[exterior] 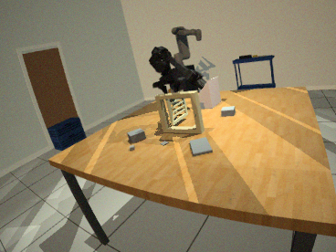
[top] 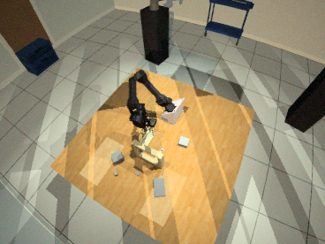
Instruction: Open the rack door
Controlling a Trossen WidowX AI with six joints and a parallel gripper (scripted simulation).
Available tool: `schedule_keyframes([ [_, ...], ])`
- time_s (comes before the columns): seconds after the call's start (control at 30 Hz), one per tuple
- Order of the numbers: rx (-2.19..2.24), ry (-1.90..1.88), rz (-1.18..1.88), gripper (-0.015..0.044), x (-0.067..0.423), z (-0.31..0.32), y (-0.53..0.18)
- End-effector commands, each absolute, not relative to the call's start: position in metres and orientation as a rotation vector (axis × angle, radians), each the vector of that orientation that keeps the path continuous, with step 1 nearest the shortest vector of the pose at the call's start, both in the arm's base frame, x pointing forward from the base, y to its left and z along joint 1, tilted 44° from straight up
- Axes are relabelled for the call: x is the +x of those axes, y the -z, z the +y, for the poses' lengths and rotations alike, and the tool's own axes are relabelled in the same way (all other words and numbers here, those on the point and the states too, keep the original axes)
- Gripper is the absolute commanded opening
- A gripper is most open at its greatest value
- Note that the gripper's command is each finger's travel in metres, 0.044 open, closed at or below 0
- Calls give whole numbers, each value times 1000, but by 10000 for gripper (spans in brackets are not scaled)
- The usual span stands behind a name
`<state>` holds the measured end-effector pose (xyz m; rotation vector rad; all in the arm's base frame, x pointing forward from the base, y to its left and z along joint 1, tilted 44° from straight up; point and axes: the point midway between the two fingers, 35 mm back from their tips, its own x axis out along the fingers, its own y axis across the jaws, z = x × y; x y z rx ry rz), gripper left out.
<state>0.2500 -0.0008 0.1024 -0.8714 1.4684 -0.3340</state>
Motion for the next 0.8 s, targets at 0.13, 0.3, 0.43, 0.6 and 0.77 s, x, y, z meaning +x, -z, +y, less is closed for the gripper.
schedule_keyframes([
  [0.13, -865, 331, 1466, 285, 251, 7, -109],
  [0.3, -865, 330, 1467, 285, 250, 12, -114],
  [0.43, -864, 330, 1467, 285, 250, 16, -118],
  [0.6, -864, 329, 1467, 285, 249, 21, -123],
  [0.77, -864, 329, 1467, 285, 248, 26, -128],
])
